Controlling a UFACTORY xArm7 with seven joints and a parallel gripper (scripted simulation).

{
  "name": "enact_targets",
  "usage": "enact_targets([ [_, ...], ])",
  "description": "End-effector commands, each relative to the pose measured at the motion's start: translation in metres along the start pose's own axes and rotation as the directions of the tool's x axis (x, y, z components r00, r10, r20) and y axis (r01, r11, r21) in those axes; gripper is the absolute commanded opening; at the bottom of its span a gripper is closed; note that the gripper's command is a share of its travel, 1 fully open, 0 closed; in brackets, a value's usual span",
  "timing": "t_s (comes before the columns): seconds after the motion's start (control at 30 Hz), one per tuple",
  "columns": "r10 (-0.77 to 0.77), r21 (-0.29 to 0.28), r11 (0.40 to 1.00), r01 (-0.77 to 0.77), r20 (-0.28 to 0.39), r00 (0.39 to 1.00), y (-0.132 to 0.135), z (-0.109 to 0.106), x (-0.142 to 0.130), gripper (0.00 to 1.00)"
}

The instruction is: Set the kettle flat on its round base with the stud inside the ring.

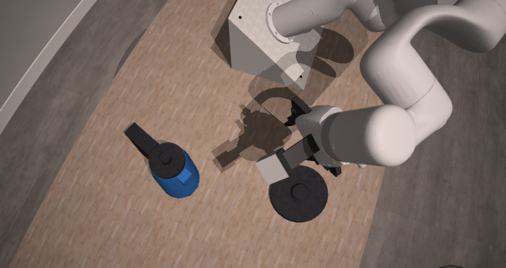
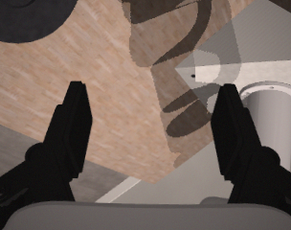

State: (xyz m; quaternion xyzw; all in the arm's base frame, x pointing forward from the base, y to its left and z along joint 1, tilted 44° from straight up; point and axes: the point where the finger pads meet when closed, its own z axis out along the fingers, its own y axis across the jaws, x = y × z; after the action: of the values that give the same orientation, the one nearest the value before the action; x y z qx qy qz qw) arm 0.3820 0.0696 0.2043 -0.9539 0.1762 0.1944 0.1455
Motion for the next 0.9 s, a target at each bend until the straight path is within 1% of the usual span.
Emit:
enact_targets([
  [0.0,-0.084,-0.065,0.995,0.078,-0.106,0.991,0.014,-0.013,0.005,0.81],
  [0.2,-0.210,-0.173,0.969,0.175,-0.212,0.954,0.029,-0.035,0.010,0.81],
  [0.4,-0.310,-0.266,0.934,0.237,-0.278,0.909,0.039,-0.054,0.014,0.81],
  [0.47,-0.310,-0.266,0.934,0.237,-0.278,0.909,0.039,-0.054,0.014,0.81],
  [0.57,-0.344,-0.299,0.919,0.256,-0.297,0.891,0.042,-0.060,0.015,0.81],
  [0.7,-0.374,-0.328,0.905,0.271,-0.311,0.873,0.044,-0.066,0.015,0.81],
  [0.87,-0.391,-0.344,0.897,0.279,-0.319,0.864,0.046,-0.070,0.016,0.81],
])
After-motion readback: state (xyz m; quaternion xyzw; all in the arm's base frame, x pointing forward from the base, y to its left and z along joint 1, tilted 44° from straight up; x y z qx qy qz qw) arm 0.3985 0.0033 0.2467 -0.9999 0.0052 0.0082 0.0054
